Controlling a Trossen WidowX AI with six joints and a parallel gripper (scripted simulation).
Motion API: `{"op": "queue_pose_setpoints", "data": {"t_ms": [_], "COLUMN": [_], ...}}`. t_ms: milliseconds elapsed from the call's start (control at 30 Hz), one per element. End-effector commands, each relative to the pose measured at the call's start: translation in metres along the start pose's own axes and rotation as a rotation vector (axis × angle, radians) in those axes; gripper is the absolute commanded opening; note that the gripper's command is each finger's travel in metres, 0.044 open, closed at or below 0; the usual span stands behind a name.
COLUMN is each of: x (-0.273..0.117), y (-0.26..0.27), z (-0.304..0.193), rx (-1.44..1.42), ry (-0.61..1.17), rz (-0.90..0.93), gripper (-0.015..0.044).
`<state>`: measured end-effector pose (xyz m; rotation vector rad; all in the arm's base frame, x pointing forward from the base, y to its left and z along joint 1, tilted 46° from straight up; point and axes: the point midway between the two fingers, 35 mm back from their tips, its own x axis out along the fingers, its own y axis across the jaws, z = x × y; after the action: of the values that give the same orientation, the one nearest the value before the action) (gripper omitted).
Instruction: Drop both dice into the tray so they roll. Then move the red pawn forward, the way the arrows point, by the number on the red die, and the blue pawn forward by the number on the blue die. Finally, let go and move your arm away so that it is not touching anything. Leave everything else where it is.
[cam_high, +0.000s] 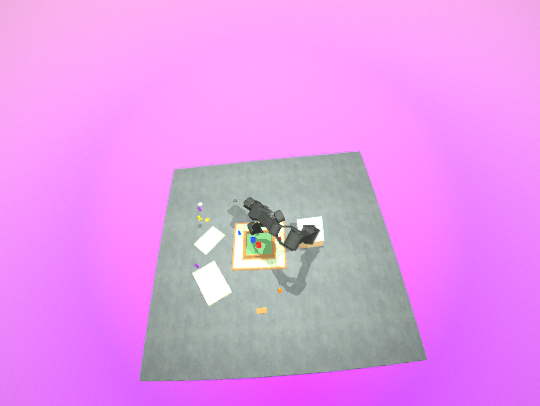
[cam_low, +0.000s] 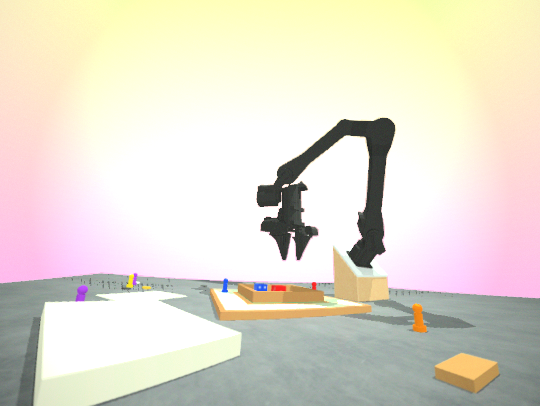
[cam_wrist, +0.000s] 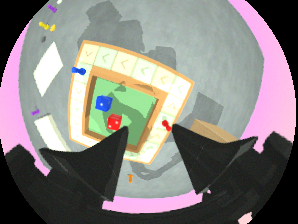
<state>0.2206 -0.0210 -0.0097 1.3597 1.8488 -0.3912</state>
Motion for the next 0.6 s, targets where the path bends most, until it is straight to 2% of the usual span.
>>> {"op": "queue_pose_setpoints", "data": {"t_ms": [0,300,567], "x": [0.007,0.023,0.025], "y": [-0.017,-0.046,-0.049], "z": [-0.013,-0.037,-0.039], "rx": [-0.407,-1.148,-1.199], "ry": [0.007,0.003,0.001], "rz": [0.021,0.065,0.068], "gripper": [0.0200,0.0200,0.0200]}}
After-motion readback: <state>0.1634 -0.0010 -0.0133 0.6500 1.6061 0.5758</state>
